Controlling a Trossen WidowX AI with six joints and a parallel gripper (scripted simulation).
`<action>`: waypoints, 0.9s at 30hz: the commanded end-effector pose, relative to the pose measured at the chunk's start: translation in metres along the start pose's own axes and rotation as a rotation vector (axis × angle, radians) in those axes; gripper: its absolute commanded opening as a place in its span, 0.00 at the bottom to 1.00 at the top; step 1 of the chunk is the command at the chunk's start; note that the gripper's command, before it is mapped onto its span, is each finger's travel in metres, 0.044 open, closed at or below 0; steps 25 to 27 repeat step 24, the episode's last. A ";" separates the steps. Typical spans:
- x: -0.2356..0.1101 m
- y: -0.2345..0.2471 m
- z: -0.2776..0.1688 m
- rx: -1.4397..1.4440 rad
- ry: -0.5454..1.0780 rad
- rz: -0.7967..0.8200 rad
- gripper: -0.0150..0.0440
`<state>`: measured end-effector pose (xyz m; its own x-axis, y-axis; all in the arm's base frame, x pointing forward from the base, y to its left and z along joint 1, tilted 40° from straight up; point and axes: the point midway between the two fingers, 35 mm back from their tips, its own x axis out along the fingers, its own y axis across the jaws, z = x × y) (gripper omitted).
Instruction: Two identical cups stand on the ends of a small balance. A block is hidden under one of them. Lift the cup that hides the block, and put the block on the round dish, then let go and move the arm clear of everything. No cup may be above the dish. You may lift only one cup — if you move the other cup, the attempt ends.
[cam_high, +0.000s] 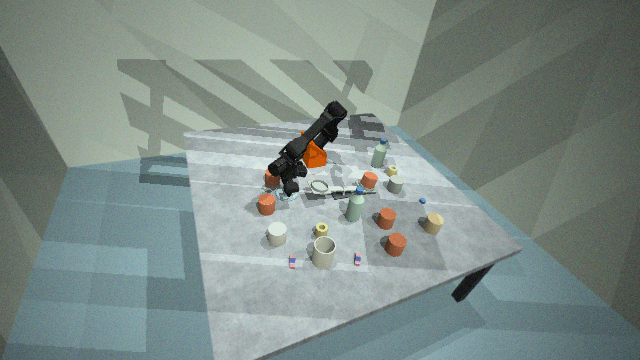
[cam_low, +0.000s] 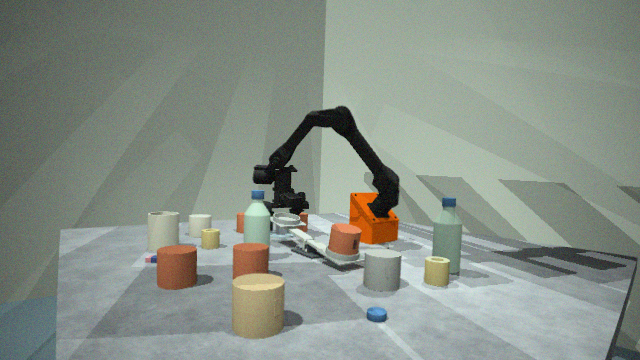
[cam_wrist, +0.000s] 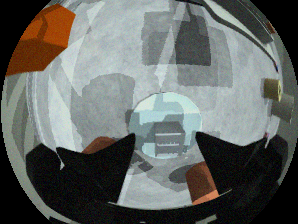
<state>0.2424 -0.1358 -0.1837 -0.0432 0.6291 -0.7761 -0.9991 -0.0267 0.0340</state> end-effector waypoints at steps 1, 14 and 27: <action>-0.028 -0.001 -0.001 -0.001 0.003 -0.005 1.00; -0.100 0.002 0.001 0.006 -0.001 -0.011 1.00; -0.100 0.002 0.001 0.006 -0.001 -0.011 1.00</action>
